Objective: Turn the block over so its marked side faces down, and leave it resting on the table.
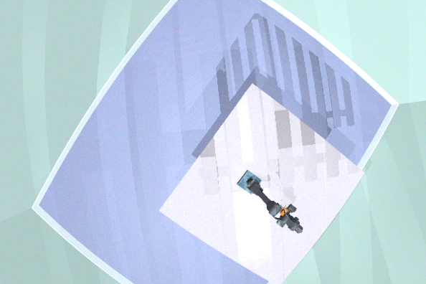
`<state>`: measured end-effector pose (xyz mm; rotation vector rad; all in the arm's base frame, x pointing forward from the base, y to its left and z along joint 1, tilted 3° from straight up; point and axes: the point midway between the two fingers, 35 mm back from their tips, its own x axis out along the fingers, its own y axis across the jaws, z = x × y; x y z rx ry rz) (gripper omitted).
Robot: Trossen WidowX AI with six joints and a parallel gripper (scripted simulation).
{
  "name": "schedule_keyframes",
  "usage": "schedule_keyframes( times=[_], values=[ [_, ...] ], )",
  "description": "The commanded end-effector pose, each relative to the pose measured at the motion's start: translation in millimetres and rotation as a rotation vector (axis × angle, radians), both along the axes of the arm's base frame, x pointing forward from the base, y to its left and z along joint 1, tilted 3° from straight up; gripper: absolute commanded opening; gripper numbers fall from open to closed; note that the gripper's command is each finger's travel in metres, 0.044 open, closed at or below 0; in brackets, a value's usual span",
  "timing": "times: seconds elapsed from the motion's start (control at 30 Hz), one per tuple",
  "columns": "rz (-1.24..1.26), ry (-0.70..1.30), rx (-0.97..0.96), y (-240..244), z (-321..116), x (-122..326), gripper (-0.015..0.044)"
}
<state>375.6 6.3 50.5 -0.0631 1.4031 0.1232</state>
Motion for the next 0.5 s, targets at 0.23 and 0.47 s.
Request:
schedule_keyframes(
  times=[0.23,0.47],
  values=[
    [-0.009,-0.146,0.024,0.5,-4.7,-1.7,0.0000],
    [-0.011,-0.249,0.037,0.4,-5.9,-3.8,0.0000]
  ],
)
